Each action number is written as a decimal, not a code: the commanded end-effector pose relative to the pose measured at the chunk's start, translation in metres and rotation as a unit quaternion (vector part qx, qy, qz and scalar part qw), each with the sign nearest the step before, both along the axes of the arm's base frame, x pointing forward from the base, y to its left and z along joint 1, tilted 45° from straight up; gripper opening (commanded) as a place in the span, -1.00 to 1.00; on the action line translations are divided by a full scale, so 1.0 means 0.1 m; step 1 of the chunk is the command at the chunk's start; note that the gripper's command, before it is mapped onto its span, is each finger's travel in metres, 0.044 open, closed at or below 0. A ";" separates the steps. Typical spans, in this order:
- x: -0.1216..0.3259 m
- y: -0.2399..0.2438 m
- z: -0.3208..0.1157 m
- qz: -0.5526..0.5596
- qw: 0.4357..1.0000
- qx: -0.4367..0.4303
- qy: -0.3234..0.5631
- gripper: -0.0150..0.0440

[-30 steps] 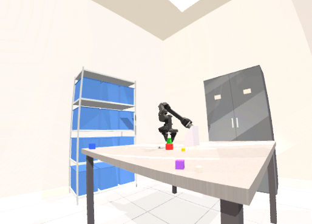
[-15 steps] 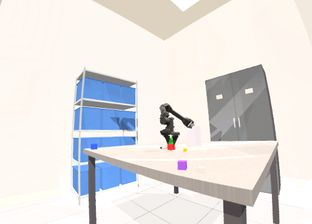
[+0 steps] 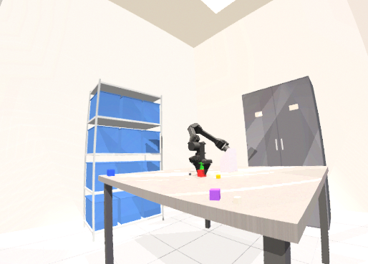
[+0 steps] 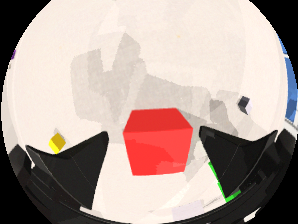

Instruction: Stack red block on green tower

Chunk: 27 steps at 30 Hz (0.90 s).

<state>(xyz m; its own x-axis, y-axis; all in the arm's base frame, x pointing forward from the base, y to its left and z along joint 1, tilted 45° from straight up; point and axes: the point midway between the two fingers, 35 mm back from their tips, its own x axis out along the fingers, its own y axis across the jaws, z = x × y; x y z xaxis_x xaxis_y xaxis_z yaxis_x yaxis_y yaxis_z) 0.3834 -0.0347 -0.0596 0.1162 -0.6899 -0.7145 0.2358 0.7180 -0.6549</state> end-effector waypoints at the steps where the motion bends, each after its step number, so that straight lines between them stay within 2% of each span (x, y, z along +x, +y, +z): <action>1: -0.02 -0.06 -0.06 0.000 1.000 -0.003 0.004 1.00; 16: -0.02 -0.06 -0.05 0.000 1.000 -0.003 0.004 1.00; 26: -0.02 -0.06 -0.05 0.000 1.000 -0.003 0.004 0.11; 27: -0.02 -0.06 -0.05 0.000 1.000 -0.003 0.004 0.09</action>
